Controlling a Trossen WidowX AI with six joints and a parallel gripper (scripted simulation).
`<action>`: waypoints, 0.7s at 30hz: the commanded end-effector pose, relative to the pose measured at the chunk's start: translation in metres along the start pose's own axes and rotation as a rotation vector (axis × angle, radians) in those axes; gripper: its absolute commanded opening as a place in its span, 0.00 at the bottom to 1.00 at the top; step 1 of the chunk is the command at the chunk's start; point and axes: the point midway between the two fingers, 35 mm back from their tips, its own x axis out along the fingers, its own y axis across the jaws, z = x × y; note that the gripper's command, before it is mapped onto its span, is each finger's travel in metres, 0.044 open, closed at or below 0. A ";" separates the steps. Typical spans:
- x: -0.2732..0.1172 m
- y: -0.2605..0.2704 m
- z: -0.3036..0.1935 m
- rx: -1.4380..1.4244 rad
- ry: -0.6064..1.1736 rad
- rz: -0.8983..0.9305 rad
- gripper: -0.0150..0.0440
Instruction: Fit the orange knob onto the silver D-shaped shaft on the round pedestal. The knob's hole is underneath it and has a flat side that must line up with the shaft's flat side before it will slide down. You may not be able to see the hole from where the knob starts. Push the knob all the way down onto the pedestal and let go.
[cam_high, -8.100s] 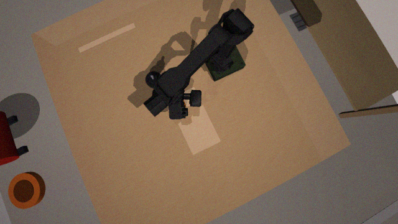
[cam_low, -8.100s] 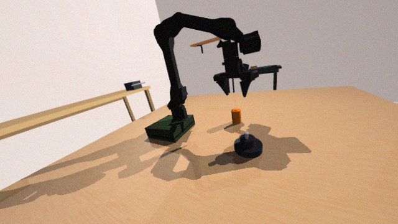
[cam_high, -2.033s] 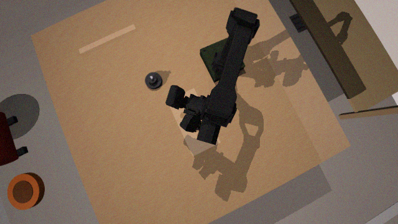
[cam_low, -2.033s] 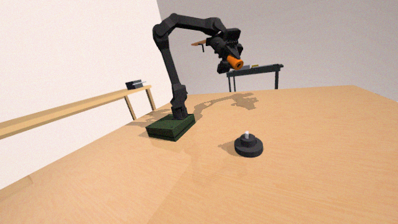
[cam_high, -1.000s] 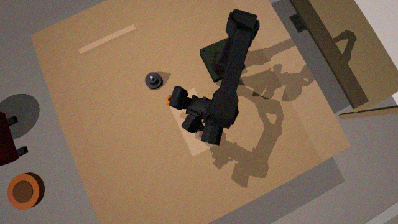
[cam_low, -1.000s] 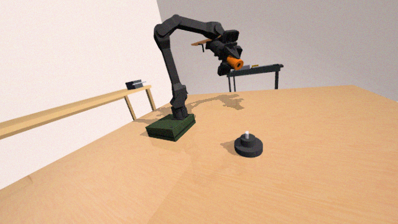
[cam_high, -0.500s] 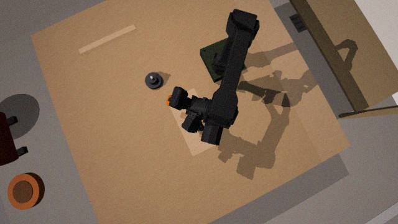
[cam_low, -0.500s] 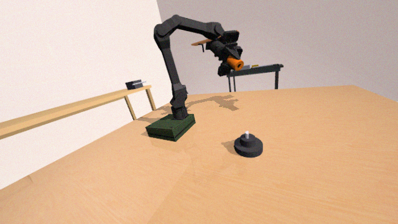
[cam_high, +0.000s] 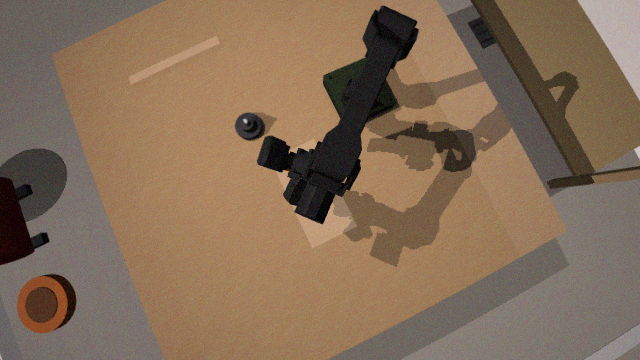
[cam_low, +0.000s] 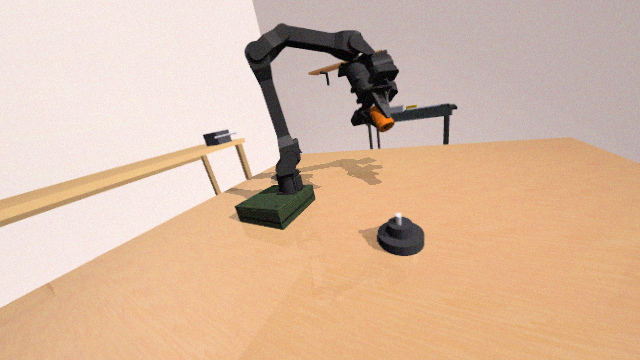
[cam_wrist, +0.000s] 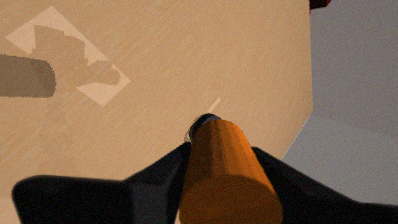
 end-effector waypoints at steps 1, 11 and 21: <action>0.004 0.000 0.001 0.008 -0.019 0.104 0.25; 0.025 0.007 0.001 0.005 -0.020 0.358 0.25; 0.046 0.015 0.002 0.002 -0.020 0.610 0.25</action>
